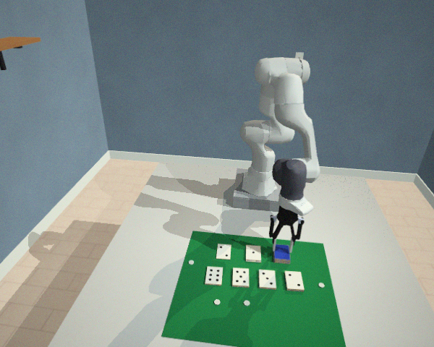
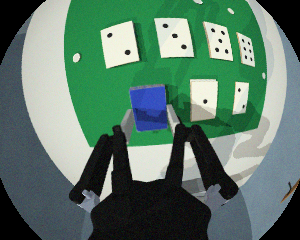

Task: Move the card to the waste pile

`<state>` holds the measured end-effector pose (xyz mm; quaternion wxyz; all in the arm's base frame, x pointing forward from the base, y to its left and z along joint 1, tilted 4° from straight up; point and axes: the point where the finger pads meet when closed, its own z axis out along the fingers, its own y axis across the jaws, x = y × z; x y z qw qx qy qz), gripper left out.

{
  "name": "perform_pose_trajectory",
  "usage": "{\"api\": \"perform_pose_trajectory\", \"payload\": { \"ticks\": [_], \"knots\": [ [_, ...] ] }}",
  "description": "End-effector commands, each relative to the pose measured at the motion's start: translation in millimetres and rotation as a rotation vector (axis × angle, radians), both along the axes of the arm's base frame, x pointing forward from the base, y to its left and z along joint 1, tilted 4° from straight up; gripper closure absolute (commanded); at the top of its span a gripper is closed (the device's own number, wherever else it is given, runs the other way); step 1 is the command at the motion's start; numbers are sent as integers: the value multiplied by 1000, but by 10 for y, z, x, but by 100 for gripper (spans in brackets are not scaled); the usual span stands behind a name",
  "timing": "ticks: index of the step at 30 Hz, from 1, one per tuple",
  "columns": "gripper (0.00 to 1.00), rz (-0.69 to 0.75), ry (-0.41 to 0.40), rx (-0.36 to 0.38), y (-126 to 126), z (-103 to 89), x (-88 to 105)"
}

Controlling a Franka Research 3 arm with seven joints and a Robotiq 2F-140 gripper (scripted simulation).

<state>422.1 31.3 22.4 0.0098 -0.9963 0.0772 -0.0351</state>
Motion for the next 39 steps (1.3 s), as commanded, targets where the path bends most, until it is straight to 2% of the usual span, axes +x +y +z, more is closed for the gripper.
{"api": "perform_pose_trajectory", "payload": {
  "ticks": [1,17,18,39],
  "knots": [
    [58,1,-5,1,2,11,10],
    [58,1,-5,1,2,11,10],
    [50,1,-5,1,2,11,10],
    [50,1,-5,1,2,11,10]
  ]
}}
